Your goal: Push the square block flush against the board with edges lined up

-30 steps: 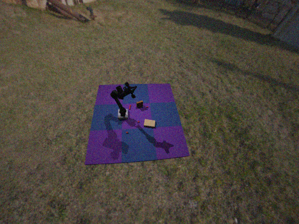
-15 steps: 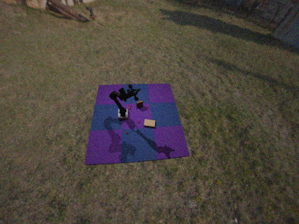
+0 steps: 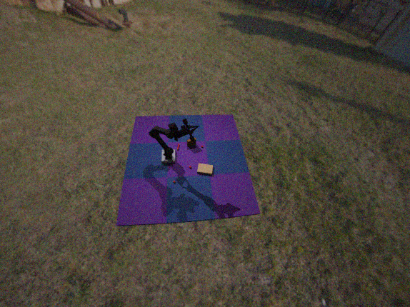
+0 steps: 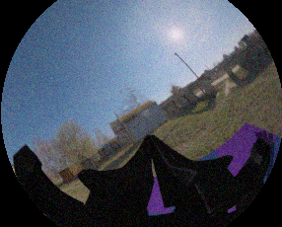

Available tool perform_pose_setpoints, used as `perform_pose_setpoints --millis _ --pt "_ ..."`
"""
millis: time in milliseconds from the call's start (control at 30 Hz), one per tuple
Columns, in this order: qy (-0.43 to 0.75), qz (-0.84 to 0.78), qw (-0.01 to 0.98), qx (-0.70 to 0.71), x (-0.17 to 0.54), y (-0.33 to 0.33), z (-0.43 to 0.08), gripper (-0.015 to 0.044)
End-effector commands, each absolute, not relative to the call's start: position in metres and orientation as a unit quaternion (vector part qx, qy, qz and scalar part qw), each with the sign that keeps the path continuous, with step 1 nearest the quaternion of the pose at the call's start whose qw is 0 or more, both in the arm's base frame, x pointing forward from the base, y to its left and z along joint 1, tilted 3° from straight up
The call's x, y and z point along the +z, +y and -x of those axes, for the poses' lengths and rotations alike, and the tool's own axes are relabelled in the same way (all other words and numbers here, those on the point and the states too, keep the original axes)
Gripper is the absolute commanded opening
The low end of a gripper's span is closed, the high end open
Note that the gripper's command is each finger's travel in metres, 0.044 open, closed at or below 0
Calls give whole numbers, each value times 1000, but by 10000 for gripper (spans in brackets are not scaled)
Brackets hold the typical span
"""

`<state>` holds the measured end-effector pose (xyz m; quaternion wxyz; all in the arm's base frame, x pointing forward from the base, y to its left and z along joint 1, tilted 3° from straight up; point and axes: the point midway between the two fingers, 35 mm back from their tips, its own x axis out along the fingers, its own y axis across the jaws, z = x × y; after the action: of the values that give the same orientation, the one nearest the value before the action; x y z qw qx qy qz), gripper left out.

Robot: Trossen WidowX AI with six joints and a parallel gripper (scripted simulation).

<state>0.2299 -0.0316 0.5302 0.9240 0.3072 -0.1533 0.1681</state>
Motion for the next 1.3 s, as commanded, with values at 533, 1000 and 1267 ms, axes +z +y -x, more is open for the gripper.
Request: perform_pose_setpoints --millis 533,1000,1267 --pt "-57 -264 951 149 483 -20 -294 0" --pt "33 -205 966 155 437 7 -332 0" --pt "78 -195 962 173 416 30 -343 0"
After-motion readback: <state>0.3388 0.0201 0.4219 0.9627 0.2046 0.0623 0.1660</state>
